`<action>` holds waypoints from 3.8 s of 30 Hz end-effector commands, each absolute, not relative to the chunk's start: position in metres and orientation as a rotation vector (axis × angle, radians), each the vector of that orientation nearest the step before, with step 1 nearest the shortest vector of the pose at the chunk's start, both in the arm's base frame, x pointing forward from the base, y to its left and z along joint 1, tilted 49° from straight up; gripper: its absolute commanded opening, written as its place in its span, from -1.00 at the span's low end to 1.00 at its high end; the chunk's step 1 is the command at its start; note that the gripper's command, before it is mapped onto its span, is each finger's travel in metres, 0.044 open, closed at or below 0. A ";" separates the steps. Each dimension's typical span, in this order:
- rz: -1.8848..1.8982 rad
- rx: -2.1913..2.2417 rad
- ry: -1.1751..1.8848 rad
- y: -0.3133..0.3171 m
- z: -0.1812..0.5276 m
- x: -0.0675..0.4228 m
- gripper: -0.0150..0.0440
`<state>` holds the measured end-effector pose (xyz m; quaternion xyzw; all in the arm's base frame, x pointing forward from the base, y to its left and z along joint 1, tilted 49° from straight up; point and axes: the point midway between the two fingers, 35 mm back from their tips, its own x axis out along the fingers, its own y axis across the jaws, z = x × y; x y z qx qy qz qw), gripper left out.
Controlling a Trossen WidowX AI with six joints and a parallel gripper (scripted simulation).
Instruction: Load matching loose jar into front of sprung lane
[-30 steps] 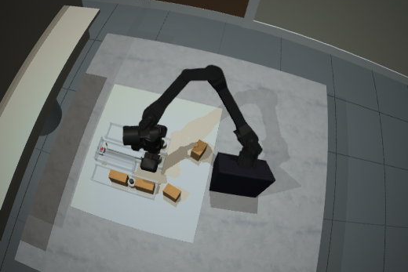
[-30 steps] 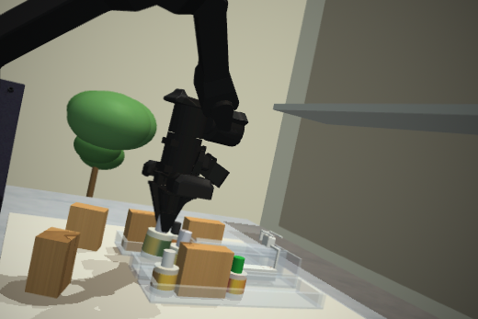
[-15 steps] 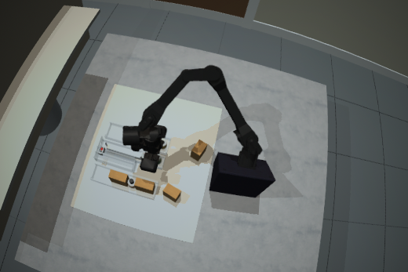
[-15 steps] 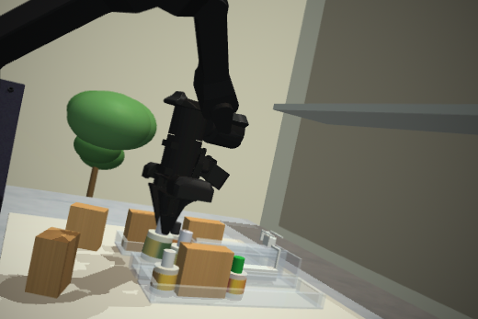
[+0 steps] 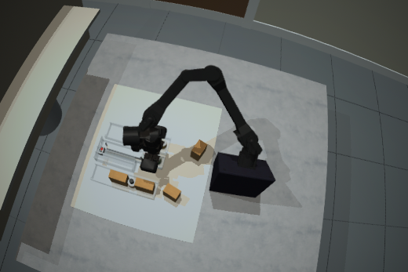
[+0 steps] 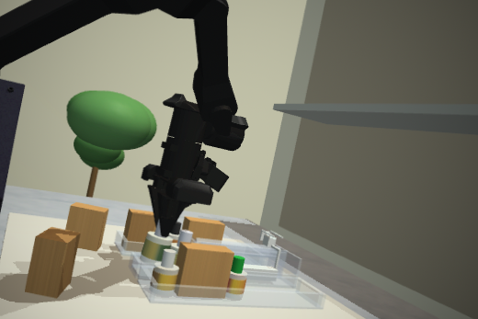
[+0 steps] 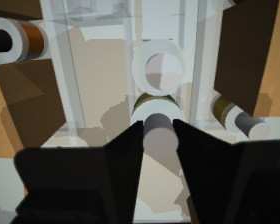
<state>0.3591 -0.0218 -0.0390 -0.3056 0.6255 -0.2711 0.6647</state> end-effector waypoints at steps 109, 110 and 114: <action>-0.626 -0.687 1.383 -0.038 -0.048 0.360 -0.49; -0.626 -0.687 1.383 -0.038 -0.048 0.360 -0.49; -0.626 -0.687 1.383 -0.038 -0.048 0.359 -0.49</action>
